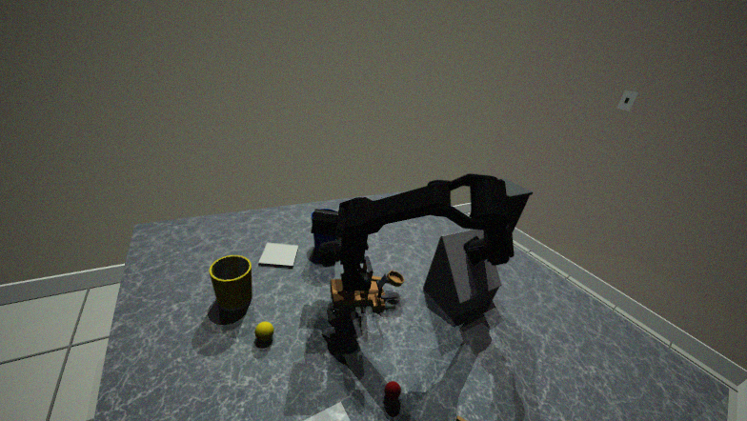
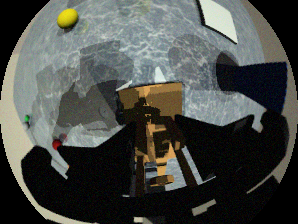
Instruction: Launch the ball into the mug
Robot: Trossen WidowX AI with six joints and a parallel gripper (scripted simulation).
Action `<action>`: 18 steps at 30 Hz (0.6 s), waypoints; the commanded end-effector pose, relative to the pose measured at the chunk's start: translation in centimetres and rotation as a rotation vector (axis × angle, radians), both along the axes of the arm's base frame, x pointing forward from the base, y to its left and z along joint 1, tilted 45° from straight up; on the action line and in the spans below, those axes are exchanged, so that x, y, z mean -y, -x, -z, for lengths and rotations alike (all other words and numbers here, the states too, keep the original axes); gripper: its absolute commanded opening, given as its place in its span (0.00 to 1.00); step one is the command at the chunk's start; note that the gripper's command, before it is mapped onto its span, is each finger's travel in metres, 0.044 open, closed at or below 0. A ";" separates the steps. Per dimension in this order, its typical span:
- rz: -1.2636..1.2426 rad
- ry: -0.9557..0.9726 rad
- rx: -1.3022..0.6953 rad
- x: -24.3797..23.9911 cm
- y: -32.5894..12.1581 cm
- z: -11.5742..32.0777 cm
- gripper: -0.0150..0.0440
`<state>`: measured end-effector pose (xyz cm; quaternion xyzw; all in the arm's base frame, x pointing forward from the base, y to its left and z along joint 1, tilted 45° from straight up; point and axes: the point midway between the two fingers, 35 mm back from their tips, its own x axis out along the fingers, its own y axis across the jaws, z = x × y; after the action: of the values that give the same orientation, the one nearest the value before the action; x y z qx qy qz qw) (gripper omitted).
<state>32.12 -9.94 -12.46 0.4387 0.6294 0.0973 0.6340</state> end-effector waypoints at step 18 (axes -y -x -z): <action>0.002 -0.002 -0.005 2.7 0.7 -2.7 0.25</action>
<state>31.43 -12.79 -9.51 0.4392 0.6298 0.0984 0.6331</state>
